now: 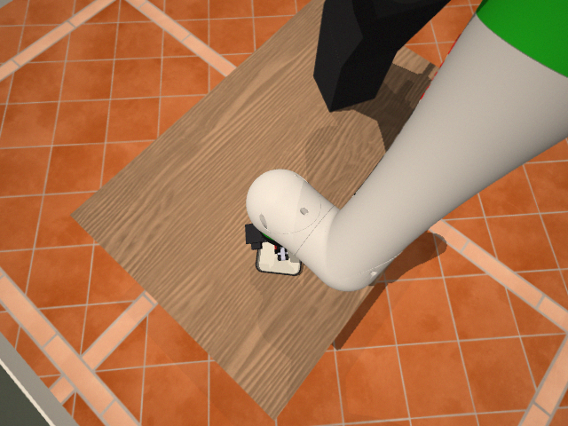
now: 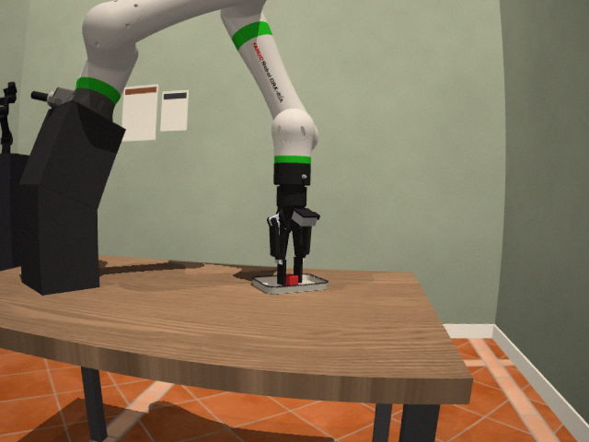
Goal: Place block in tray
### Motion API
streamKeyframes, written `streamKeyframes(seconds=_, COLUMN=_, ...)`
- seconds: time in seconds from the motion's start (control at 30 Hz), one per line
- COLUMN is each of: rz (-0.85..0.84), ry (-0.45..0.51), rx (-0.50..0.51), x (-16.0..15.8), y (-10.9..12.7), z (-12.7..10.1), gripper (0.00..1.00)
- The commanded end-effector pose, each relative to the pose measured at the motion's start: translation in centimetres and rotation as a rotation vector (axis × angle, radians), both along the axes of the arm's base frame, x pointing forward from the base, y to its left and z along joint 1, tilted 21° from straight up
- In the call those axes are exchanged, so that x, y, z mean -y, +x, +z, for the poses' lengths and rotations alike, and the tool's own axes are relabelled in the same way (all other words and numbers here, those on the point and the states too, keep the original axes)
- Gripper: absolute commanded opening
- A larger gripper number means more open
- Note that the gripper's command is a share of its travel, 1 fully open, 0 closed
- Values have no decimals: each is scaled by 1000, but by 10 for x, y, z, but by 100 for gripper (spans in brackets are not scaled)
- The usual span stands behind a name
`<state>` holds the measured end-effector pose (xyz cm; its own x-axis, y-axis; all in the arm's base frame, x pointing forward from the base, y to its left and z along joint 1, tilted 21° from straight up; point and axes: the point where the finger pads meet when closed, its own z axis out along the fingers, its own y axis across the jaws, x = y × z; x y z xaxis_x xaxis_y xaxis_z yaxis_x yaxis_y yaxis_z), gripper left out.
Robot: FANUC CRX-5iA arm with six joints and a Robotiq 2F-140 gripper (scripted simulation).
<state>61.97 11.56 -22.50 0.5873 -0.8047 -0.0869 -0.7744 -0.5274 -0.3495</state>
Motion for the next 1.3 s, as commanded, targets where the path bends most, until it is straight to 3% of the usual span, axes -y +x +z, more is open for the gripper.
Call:
streamKeyframes(seconds=0.0, rz=0, ry=0, rx=1, x=0, y=1, z=1, gripper=37)
streamKeyframes(seconds=0.6, rz=0, ry=0, rx=1, x=1, y=0, z=4, gripper=37)
streamKeyframes(seconds=1.27, rz=0, ry=0, rx=1, x=13, y=-10, z=44, gripper=37)
